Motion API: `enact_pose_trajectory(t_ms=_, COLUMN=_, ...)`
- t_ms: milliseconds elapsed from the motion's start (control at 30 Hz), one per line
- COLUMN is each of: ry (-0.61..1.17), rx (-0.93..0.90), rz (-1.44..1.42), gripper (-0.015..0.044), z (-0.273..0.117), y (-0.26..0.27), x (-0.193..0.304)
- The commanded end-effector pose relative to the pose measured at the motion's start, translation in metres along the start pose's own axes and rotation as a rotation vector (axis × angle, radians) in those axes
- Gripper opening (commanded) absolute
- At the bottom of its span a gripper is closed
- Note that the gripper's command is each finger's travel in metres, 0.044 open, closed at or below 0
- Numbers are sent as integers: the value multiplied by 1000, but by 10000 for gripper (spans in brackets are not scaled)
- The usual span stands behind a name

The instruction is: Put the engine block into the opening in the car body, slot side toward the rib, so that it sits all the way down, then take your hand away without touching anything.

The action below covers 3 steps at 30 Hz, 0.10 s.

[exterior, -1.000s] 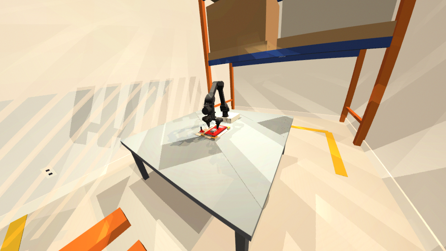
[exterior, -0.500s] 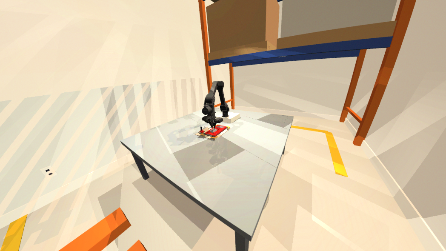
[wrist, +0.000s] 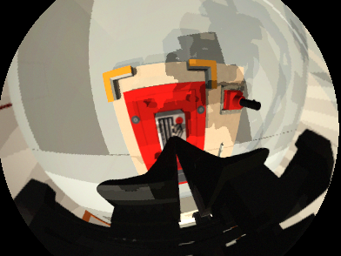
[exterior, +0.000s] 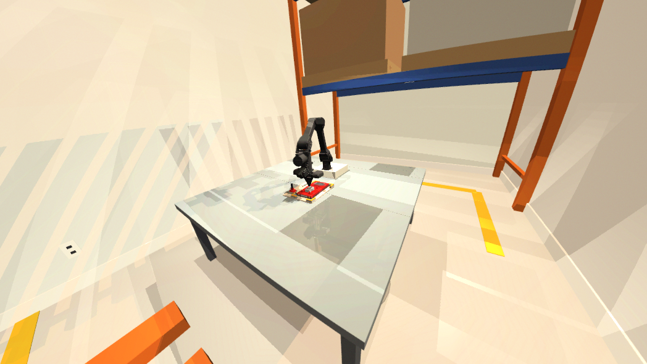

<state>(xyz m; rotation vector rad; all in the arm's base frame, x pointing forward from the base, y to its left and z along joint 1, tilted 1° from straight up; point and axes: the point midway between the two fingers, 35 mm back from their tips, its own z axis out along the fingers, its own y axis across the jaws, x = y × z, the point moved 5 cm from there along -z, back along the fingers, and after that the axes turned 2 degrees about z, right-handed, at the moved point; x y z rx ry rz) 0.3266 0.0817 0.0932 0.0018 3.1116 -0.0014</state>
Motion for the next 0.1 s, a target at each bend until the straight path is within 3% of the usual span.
enact_pose_trajectory(t_ms=0, ry=0, rx=4, rz=0, gripper=0, z=0, y=0, x=0)
enact_pose_trajectory(t_ms=67, ry=0, rx=4, rz=0, gripper=0, z=0, y=0, x=0)
